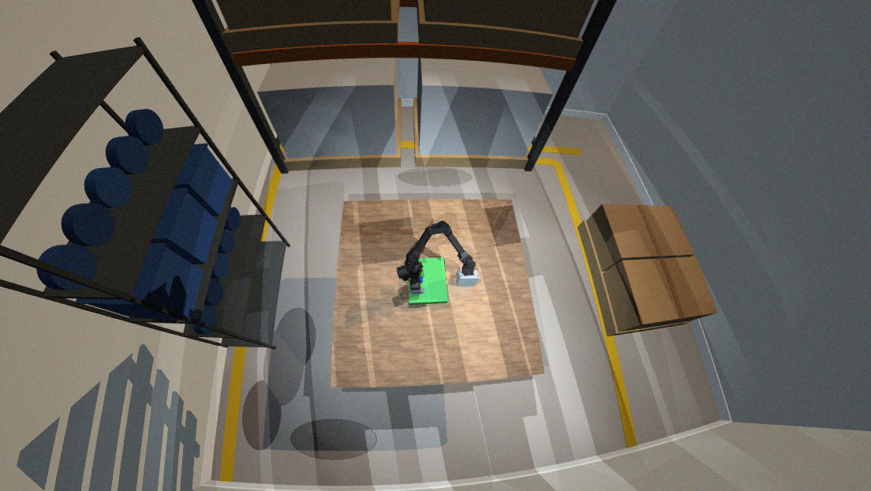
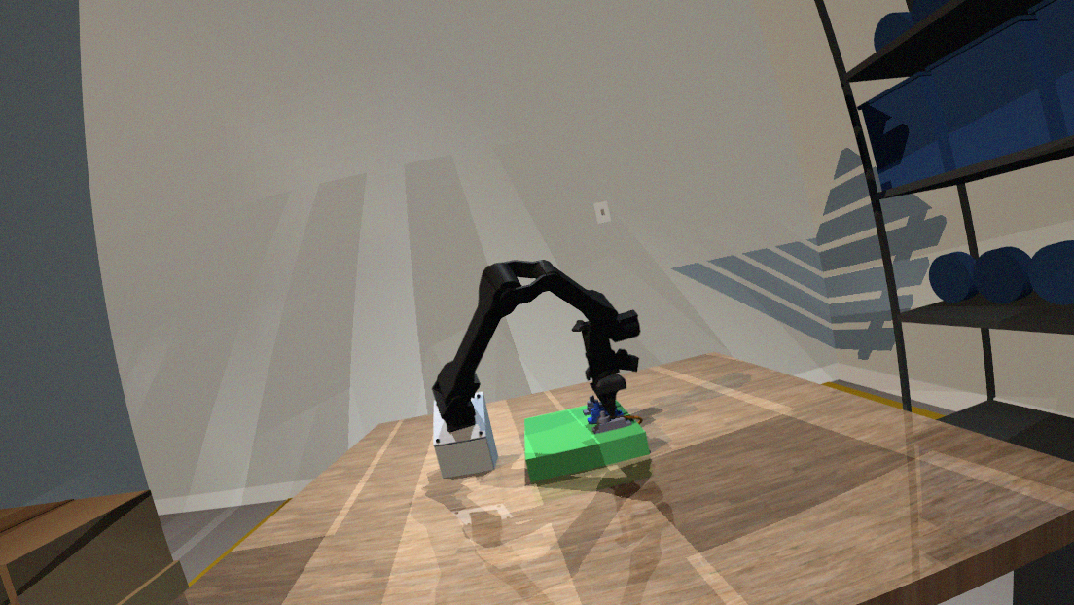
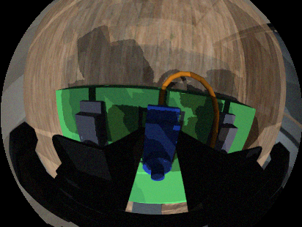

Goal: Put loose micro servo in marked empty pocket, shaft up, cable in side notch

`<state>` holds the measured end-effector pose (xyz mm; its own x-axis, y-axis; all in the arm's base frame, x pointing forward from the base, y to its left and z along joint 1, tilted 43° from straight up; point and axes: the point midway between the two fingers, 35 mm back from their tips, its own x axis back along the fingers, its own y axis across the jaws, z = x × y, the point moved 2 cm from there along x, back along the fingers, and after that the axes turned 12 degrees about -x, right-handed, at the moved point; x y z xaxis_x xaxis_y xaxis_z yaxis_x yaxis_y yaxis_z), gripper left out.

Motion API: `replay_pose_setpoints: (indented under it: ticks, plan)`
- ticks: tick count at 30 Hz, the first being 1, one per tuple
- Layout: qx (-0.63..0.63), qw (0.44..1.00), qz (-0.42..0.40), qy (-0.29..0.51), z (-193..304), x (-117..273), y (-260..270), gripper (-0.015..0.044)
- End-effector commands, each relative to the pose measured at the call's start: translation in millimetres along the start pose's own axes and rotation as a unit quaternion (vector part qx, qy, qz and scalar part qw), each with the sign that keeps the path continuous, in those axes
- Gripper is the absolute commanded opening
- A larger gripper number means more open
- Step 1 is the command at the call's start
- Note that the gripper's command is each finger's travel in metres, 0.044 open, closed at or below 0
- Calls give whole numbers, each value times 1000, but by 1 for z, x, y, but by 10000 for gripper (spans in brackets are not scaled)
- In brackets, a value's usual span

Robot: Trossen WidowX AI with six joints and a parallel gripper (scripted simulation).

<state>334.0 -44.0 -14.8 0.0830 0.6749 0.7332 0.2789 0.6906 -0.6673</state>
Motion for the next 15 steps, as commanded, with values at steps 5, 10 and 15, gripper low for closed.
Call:
replay_pose_setpoints:
  ticks: [5, 10, 15]
  plan:
    - [3, 1000, 1, -2, 0, 7, 1, 187]
    - [4, 1000, 1, -1, 6, 35, -2, 187]
    - [9, 1000, 1, -3, 12, 38, 0, 240]
